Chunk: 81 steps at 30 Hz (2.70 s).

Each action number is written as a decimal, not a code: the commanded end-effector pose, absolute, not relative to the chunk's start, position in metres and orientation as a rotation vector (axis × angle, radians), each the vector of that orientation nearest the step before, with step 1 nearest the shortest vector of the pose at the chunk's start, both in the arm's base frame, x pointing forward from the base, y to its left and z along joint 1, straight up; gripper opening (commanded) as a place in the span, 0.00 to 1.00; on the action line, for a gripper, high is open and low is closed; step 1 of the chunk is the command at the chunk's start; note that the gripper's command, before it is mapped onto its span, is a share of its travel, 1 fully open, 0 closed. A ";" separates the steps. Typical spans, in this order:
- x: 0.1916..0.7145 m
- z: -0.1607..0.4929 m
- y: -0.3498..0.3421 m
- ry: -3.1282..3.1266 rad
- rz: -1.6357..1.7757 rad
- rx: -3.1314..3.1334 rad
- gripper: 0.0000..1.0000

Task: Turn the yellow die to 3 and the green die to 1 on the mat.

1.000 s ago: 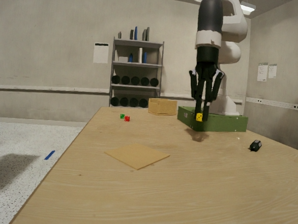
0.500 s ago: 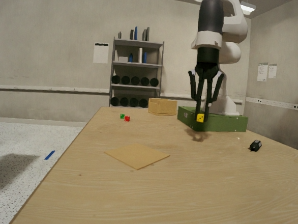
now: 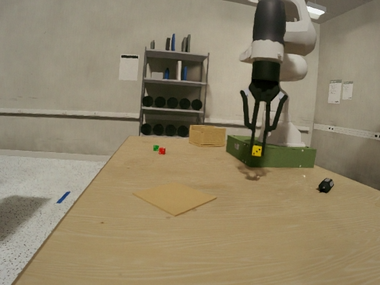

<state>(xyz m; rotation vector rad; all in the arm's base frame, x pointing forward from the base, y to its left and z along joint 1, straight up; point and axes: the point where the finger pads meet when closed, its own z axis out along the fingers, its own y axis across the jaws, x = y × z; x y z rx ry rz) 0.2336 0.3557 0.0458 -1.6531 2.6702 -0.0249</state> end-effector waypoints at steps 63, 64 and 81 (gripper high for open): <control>0.233 0.037 0.361 1.602 0.245 -2.578 0.21; 0.233 0.037 0.361 1.601 0.250 -2.576 0.21; 0.235 0.037 0.358 1.554 0.414 -2.499 0.21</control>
